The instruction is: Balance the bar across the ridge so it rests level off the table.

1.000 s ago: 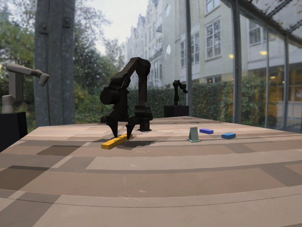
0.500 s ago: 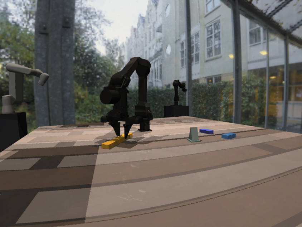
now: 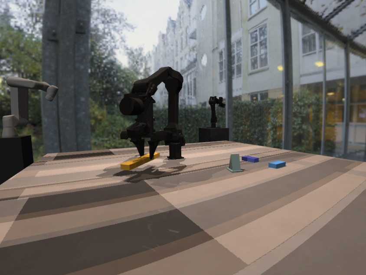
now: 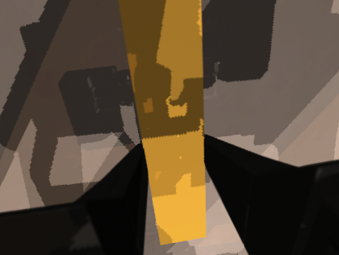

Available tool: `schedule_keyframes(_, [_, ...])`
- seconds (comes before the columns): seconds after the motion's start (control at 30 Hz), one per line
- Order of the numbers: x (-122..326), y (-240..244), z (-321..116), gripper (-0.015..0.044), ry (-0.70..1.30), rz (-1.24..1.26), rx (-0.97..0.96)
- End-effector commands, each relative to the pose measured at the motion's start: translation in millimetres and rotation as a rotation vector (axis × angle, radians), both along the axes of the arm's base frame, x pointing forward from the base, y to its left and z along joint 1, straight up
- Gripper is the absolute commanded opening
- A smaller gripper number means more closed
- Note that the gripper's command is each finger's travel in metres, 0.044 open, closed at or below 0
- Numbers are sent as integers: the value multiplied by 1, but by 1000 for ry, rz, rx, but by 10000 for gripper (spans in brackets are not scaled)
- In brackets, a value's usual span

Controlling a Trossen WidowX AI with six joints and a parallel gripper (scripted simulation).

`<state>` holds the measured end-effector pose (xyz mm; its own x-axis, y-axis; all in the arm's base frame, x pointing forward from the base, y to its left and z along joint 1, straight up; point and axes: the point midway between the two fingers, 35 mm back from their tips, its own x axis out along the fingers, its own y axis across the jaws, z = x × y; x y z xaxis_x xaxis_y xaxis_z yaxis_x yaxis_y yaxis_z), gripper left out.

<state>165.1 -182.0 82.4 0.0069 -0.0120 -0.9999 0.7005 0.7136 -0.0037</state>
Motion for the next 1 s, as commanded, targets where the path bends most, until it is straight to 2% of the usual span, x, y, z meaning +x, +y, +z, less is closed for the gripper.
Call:
schedule_keyframes(0.0, [1,0,12,0,-6,2,-5])
schedule_keyframes(0.77, [-4,5,70,0,-7,4,-4])
schedule_keyframes(0.97, [5,10,73,0,-8,22,-3])
